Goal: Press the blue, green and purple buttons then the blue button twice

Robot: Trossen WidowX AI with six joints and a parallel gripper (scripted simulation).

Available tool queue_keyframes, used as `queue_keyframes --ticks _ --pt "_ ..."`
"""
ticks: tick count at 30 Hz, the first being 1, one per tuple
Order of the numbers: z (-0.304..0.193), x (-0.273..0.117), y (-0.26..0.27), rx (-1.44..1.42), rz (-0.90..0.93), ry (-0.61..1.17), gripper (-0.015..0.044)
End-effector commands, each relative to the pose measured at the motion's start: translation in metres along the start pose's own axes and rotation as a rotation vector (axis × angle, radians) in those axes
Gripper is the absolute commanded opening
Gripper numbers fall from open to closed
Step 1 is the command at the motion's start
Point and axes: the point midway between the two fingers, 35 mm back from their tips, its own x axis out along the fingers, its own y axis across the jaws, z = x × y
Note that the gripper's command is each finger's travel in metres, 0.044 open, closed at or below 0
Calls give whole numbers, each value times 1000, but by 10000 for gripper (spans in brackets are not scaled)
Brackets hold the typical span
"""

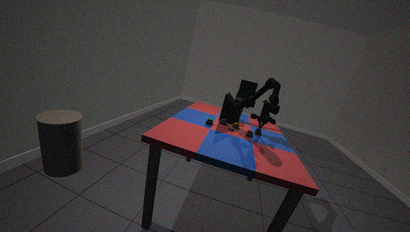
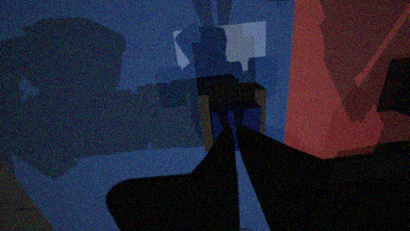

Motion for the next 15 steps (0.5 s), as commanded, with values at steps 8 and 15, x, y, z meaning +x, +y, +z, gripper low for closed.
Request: queue_keyframes --ticks 8,15 --pt "-2 12 -3 9 -6 2 20" --pt "-2 12 -3 9 -6 2 20"
